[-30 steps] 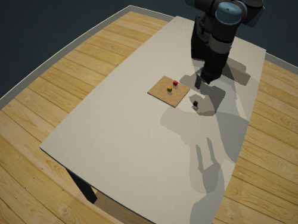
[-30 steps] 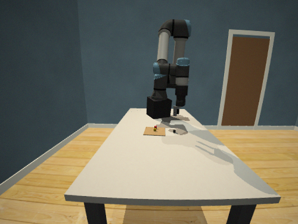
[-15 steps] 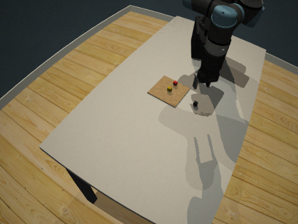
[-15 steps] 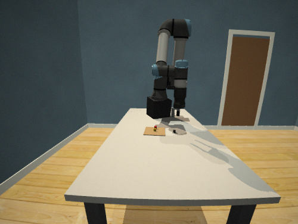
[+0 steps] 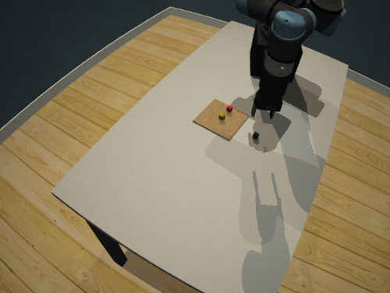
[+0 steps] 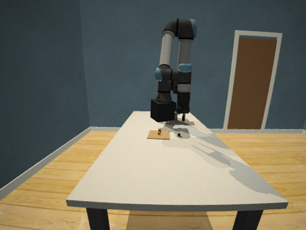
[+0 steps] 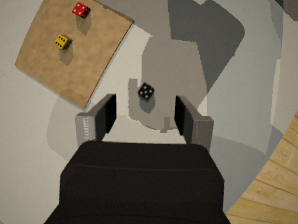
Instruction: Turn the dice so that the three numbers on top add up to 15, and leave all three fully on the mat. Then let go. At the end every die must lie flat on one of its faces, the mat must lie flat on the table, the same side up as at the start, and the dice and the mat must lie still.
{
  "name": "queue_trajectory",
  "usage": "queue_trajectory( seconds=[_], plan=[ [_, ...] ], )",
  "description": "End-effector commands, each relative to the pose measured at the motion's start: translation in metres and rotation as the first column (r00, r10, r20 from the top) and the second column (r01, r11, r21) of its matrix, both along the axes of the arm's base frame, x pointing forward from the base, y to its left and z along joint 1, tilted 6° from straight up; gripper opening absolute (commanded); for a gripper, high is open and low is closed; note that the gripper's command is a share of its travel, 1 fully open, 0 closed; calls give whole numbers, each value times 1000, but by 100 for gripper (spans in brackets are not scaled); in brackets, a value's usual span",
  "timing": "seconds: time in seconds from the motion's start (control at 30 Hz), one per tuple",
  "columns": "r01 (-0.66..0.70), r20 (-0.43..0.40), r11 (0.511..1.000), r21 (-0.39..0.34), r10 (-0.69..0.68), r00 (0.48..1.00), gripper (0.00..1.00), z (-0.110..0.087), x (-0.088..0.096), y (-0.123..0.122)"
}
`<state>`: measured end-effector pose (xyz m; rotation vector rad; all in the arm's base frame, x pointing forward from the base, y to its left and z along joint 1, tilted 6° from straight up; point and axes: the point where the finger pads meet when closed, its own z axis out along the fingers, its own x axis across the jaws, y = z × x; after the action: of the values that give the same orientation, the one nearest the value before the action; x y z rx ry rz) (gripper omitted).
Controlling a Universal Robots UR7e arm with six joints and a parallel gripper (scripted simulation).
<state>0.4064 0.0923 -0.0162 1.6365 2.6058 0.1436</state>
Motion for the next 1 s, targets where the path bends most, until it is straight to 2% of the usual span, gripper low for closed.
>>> queue_trajectory(
  seconds=[0.0, 0.07, 0.2, 0.57, 0.97],
  plan=[
    [154, -6, 988, 10, -154, 988, 100, -5, 1, 0],
    [154, -6, 988, 10, -154, 988, 100, -5, 1, 0],
    [272, -15, 962, 21, -272, 962, 100, -10, 2, 0],
    [498, -36, 866, 39, -497, 867, 100, -19, 4, 0],
    [549, -42, 835, 43, -547, 836, 100, -21, 4, 0]
  ],
)
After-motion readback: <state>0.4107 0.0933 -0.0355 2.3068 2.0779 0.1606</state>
